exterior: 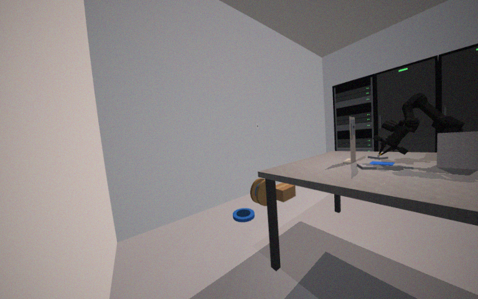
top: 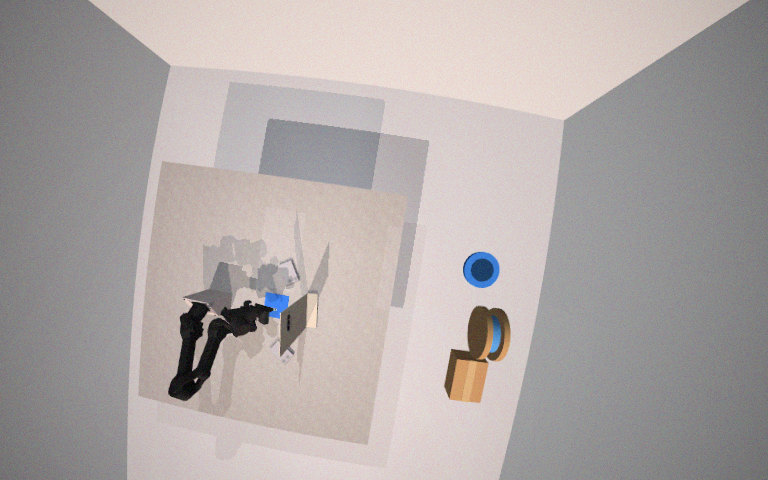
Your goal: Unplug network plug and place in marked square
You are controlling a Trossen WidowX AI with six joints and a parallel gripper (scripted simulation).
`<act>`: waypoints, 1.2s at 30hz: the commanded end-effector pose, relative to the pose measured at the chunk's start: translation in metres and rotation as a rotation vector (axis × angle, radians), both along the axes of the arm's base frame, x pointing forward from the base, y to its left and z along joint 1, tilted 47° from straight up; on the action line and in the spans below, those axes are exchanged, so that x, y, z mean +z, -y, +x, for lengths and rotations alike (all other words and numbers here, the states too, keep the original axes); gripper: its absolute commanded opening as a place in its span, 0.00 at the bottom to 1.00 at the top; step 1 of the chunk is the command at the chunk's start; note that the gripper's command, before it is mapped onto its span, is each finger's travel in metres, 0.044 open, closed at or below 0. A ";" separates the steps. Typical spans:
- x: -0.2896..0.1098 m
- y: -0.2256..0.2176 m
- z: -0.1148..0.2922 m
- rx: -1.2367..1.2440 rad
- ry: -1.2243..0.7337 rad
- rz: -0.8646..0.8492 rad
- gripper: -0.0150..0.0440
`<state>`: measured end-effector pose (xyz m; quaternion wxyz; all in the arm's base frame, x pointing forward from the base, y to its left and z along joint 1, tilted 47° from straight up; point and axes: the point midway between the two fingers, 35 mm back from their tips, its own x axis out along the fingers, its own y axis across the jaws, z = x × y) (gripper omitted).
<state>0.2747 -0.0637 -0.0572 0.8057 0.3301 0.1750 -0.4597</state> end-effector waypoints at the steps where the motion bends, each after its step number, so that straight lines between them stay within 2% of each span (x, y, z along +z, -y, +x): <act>1: -0.003 0.003 -0.001 0.002 -0.005 0.000 0.25; 36: -0.022 0.024 -0.005 0.004 -0.003 -0.005 0.25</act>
